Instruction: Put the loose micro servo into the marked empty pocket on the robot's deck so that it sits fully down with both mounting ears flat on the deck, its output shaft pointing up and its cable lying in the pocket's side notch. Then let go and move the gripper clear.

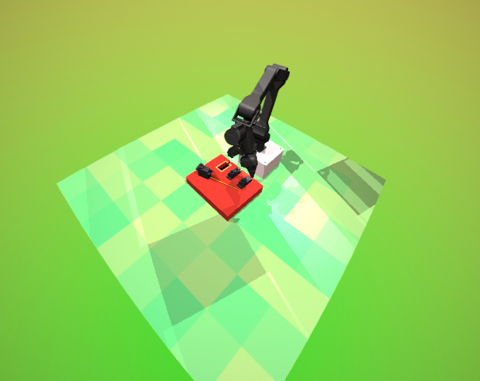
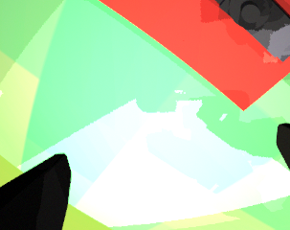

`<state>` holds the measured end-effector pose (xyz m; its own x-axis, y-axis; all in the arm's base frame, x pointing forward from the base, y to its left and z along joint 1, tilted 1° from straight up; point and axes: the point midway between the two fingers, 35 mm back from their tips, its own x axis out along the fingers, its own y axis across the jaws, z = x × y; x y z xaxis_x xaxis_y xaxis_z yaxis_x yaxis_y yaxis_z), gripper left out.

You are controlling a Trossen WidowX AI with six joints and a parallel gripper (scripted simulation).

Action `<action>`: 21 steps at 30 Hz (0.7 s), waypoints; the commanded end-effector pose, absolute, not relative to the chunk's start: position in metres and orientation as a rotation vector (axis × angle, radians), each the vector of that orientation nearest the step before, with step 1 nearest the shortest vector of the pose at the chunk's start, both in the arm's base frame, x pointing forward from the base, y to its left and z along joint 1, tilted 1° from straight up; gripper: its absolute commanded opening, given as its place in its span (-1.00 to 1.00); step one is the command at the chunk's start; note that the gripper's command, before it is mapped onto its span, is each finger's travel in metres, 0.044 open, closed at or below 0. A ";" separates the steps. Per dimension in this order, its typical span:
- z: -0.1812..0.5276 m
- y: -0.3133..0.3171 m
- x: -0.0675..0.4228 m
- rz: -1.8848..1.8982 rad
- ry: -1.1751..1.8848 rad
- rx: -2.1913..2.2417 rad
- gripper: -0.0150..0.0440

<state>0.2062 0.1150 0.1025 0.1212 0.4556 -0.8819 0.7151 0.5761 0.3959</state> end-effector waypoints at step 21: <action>0.074 -0.067 0.302 -0.947 1.326 0.975 1.00</action>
